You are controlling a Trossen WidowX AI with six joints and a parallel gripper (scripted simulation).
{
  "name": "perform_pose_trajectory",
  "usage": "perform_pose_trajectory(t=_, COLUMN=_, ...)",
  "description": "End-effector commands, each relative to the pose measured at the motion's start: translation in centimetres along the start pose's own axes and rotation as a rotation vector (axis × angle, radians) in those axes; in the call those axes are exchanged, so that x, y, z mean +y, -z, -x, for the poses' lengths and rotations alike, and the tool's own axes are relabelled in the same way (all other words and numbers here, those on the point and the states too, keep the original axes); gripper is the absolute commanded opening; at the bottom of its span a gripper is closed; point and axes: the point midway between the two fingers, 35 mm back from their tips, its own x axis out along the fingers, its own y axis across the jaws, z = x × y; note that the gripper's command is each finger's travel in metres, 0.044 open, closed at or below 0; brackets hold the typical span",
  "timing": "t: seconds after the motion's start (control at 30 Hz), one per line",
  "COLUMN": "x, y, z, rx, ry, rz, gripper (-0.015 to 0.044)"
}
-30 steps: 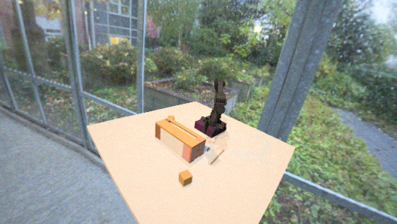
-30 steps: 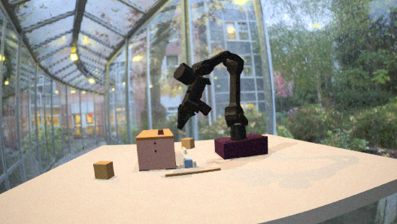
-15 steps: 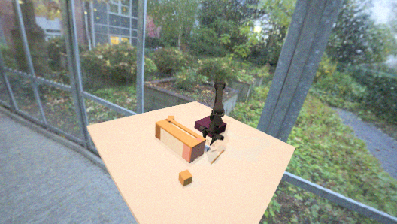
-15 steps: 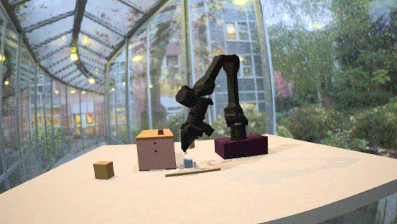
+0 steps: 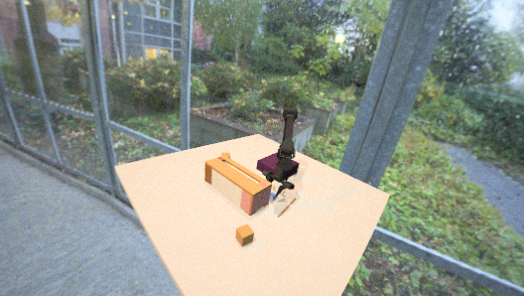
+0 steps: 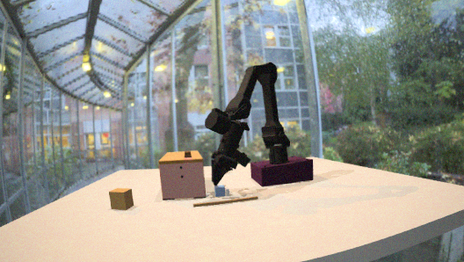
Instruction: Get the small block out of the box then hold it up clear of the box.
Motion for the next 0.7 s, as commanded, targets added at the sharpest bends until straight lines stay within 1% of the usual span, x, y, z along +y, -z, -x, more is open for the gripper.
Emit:
perform_pose_trajectory(t=0.0, x=0.2, y=-0.7, z=-0.8, rx=-0.013, ry=-0.006, rz=0.010, gripper=0.0285)
perform_pose_trajectory(t=0.57, x=0.4, y=-1.8, z=-2.9, rx=-0.013, ry=-0.006, rz=0.013, gripper=0.0285)
perform_pose_trajectory(t=0.67, x=0.4, y=-1.8, z=-2.9, rx=-0.013, ry=-0.006, rz=0.013, gripper=0.0206)
